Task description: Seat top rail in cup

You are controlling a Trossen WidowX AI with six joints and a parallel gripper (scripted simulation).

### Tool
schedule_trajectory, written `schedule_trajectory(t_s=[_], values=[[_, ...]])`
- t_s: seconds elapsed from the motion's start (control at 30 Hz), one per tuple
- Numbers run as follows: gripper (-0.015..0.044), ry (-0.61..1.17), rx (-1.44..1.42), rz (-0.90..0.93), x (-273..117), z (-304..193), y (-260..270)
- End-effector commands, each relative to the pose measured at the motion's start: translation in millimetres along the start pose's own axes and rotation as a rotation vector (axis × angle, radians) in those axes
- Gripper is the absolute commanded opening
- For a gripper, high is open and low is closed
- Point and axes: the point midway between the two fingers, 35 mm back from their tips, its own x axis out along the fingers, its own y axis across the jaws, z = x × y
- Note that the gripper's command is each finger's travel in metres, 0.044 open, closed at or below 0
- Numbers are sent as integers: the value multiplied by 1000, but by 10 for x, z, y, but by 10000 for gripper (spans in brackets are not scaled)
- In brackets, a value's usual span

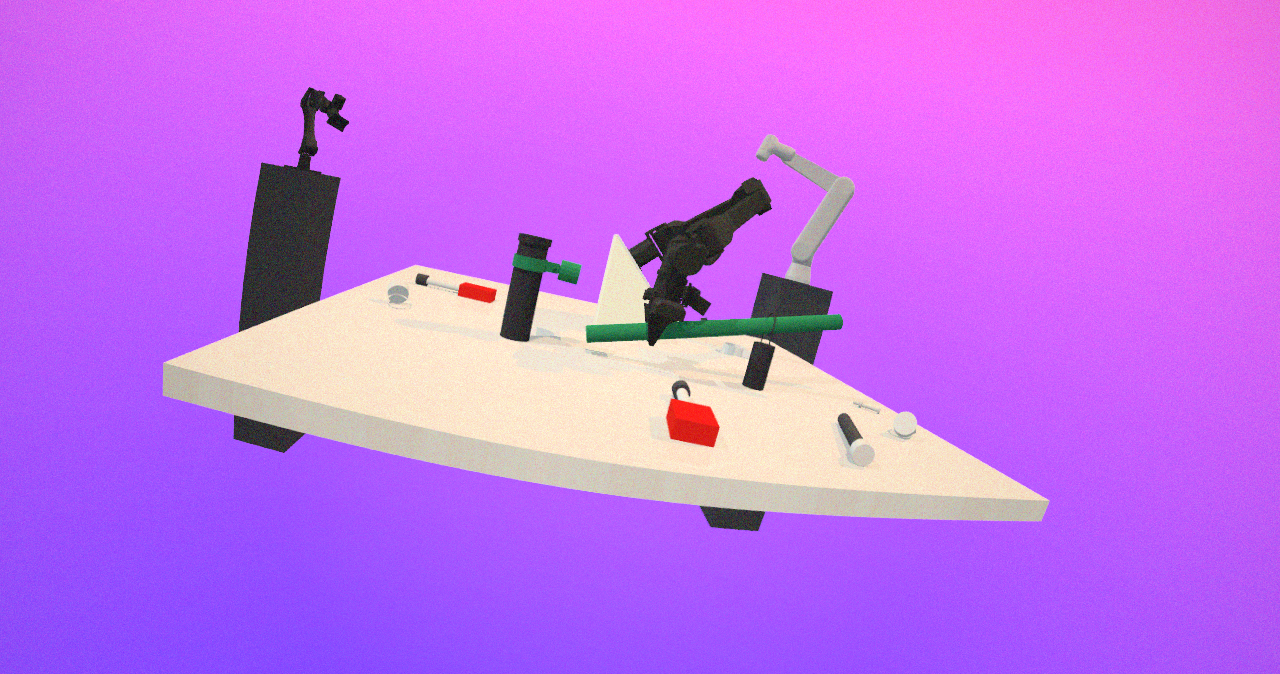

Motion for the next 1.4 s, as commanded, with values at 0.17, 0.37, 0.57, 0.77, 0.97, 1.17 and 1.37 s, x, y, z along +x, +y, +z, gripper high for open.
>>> schedule_trajectory(t_s=[0.17,0.37,0.57,0.77,0.97,1.17,1.37], values=[[0,219,18,-23,-564,-198,7],[0,279,25,-17,-710,-249,46],[0,262,25,-11,-663,-223,51],[0,257,26,-9,-647,-214,54],[0,257,26,-9,-662,-222,50],[0,257,25,-9,-688,-235,44],[0,257,25,-9,-713,-250,36]])
